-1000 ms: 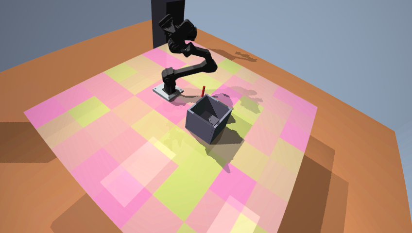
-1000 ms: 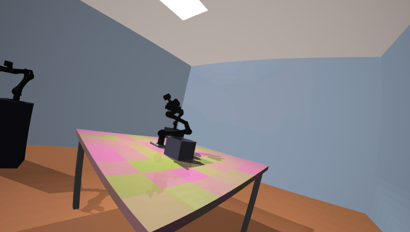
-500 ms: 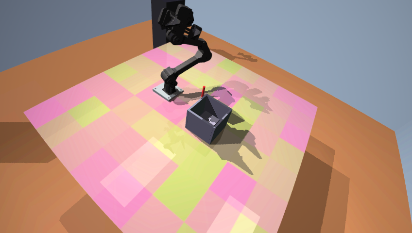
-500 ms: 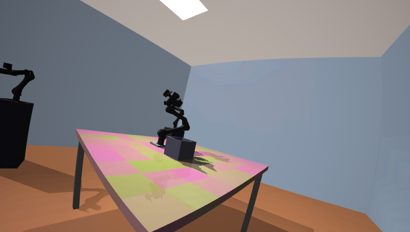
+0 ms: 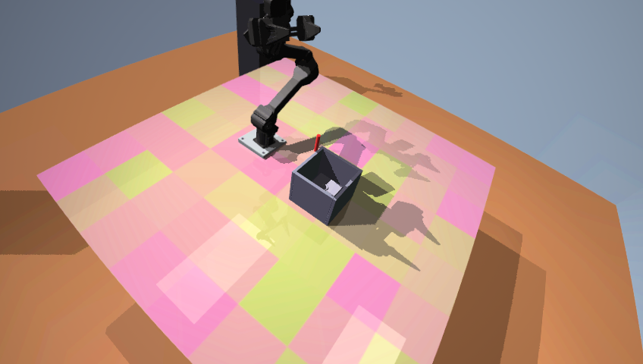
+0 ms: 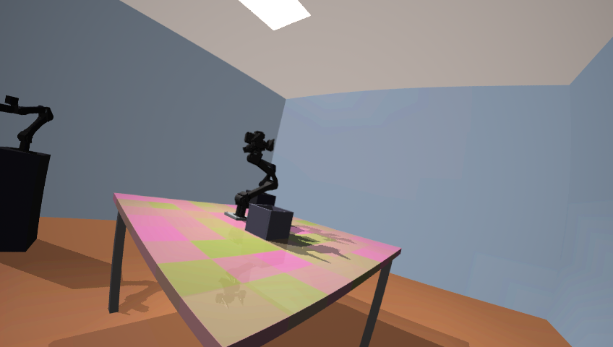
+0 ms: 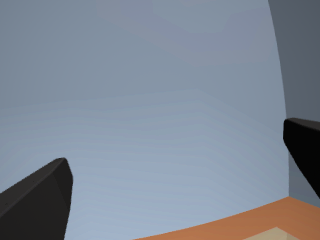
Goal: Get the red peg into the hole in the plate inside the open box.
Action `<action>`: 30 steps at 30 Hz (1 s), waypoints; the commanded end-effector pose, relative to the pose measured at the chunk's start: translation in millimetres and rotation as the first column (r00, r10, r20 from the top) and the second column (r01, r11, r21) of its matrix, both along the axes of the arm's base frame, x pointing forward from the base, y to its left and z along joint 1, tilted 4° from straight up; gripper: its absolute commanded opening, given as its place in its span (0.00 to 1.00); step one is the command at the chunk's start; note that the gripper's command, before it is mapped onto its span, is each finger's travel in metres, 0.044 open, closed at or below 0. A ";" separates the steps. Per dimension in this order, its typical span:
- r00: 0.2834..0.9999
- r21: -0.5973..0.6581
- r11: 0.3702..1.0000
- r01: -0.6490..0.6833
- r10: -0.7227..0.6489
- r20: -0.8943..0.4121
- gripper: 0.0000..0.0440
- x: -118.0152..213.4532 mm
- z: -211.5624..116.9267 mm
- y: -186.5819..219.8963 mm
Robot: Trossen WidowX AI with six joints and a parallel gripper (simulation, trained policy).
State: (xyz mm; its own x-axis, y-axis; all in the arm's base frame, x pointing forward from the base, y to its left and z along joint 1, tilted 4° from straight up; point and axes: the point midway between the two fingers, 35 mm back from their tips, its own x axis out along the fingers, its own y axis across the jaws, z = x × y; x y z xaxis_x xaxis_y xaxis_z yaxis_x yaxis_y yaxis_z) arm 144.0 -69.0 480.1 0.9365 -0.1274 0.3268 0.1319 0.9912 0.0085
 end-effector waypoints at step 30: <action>0.860 0.788 0.464 -0.405 0.485 0.158 0.97 79.2 13.5 -0.7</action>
State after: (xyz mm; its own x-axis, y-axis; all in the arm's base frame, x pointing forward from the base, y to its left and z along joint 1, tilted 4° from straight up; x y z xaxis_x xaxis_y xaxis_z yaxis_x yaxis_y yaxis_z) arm 215.8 -70.3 493.8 0.9570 0.1381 0.2551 -0.2875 0.5684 0.7709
